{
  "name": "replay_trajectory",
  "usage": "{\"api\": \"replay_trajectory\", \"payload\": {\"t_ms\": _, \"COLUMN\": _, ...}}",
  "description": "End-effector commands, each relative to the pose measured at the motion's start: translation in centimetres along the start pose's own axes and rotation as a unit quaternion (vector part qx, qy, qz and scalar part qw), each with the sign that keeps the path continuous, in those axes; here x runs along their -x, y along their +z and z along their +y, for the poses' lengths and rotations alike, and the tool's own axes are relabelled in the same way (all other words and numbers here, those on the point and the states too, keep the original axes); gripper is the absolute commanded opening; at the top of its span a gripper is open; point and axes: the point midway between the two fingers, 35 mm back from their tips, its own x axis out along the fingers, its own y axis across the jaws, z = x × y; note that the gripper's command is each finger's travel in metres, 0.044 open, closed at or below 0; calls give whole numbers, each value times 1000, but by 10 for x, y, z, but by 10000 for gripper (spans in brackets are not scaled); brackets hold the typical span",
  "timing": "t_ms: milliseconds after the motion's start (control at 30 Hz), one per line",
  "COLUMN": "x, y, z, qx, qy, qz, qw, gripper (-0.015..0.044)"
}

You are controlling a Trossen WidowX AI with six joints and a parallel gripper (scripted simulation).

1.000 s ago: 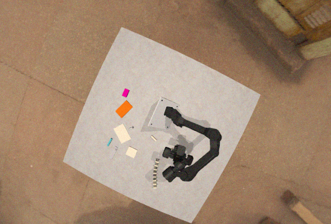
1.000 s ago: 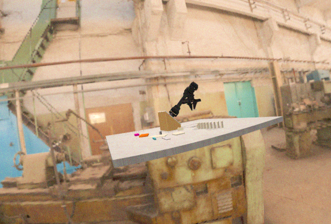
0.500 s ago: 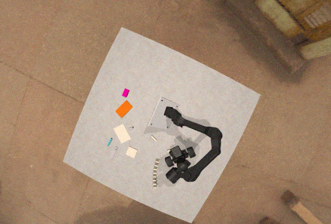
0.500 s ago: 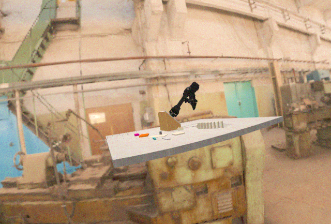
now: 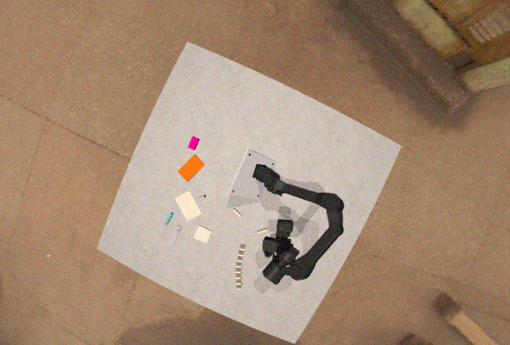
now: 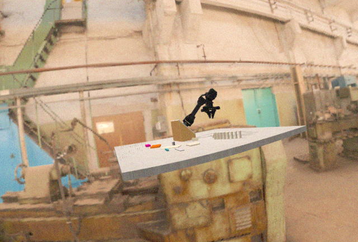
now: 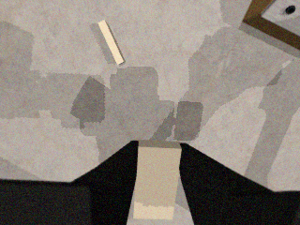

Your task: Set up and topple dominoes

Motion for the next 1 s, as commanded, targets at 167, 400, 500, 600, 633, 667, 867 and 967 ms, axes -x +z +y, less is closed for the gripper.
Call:
{"api": "replay_trajectory", "payload": {"t_ms": 167, "x": 3, "y": -36, "z": 2, "qx": 602, "qy": 9, "qz": 4, "qw": 798, "gripper": 107}}
{"api": "replay_trajectory", "payload": {"t_ms": 400, "x": 3, "y": -39, "z": 2, "qx": 669, "qy": 10, "qz": 3, "qw": 743, "gripper": 107}}
{"api": "replay_trajectory", "payload": {"t_ms": 500, "x": 3, "y": -39, "z": 2, "qx": 669, "qy": 10, "qz": 3, "qw": 743, "gripper": 107}}
{"api": "replay_trajectory", "payload": {"t_ms": 600, "x": 3, "y": -39, "z": 2, "qx": 669, "qy": 10, "qz": 3, "qw": 743, "gripper": 107}}
{"api": "replay_trajectory", "payload": {"t_ms": 633, "x": 3, "y": -39, "z": 2, "qx": 669, "qy": 10, "qz": 3, "qw": 743, "gripper": 107}}
{"api": "replay_trajectory", "payload": {"t_ms": 667, "x": 3, "y": -39, "z": 2, "qx": 669, "qy": 10, "qz": 3, "qw": 743, "gripper": 107}}
{"api": "replay_trajectory", "payload": {"t_ms": 867, "x": 1, "y": -38, "z": 1, "qx": 673, "qy": 4, "qz": -1, "qw": 740, "gripper": 107}}
{"api": "replay_trajectory", "payload": {"t_ms": 967, "x": -8, "y": -33, "z": -3, "qx": 688, "qy": -20, "qz": -20, "qw": 725, "gripper": 107}}
